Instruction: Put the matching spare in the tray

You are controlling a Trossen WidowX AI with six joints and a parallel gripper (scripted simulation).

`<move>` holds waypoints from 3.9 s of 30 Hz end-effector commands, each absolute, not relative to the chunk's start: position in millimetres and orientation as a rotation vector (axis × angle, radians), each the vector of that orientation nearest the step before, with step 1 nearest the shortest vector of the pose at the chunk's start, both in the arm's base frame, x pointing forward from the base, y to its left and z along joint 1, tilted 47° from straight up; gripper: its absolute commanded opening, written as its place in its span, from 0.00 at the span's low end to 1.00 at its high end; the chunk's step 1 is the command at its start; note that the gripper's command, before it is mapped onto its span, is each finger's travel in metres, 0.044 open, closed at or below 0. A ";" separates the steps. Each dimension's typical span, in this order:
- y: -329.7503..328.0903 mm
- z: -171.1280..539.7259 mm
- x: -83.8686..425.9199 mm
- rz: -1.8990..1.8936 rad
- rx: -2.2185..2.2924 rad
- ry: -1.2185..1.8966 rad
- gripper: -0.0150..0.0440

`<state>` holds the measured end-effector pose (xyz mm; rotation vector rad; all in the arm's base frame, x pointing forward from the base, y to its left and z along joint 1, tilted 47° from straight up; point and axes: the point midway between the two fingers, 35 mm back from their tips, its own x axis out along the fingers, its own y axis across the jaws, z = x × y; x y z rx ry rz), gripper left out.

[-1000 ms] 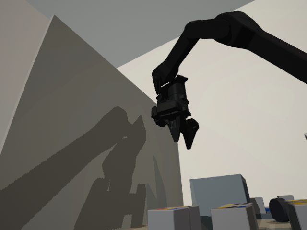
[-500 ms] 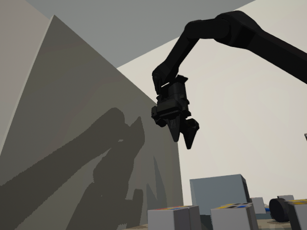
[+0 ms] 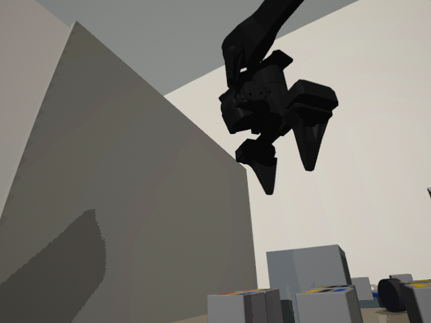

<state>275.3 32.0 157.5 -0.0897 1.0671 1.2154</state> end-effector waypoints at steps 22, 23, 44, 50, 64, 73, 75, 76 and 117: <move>102.9 143.3 164.3 1.573 -0.667 0.534 0.78; 108.0 137.6 163.3 1.573 -0.667 0.533 0.76; 122.4 120.0 163.5 1.573 -0.672 0.537 0.76; 128.9 112.6 163.8 1.573 -0.675 0.539 0.76; 144.9 96.1 162.6 1.572 -0.676 0.539 0.76; 155.5 86.5 160.3 1.572 -0.673 0.535 0.76; 157.8 84.5 159.6 1.573 -0.671 0.534 0.76; 159.0 83.5 159.3 1.573 -0.671 0.534 0.76; 166.8 78.2 156.3 1.578 -0.663 0.525 0.25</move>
